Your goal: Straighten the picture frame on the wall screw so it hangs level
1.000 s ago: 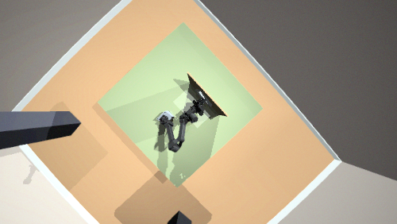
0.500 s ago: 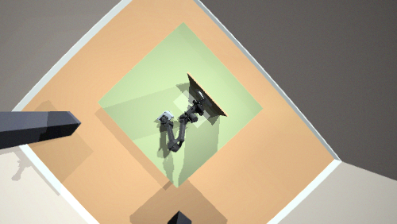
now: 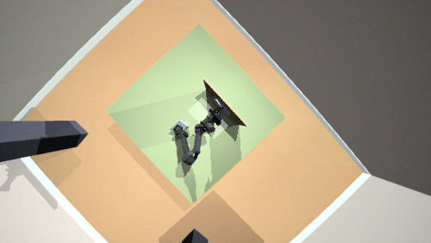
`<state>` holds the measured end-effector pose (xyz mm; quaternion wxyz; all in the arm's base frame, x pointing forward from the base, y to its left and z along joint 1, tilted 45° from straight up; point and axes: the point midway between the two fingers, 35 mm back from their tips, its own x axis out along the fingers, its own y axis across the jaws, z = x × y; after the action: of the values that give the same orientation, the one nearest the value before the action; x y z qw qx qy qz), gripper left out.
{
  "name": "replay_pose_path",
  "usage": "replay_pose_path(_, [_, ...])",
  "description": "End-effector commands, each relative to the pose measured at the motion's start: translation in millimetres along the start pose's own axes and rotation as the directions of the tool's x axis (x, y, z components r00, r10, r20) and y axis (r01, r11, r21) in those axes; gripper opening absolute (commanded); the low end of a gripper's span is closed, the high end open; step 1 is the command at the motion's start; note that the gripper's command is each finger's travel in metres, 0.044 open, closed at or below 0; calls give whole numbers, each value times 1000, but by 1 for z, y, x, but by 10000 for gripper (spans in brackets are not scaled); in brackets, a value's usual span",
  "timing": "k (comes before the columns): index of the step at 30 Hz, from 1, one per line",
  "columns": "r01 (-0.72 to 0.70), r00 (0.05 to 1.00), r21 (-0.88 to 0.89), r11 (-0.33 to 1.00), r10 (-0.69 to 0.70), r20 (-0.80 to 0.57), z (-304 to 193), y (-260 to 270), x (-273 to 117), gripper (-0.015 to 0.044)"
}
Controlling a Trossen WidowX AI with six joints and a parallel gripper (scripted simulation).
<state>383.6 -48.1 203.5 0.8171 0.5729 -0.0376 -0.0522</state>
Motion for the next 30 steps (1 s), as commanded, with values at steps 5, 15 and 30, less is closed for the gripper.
replay_pose_path(5, [-10, 1000, -4, 1000, 10, -6, -2, 2, 0, 0])
replay_pose_path(15, [-10, 1000, -4, 1000, 10, -6, -2, 3, 0, 0])
replay_pose_path(30, [-10, 1000, -4, 1000, 10, -6, -2, -2, 0, 0])
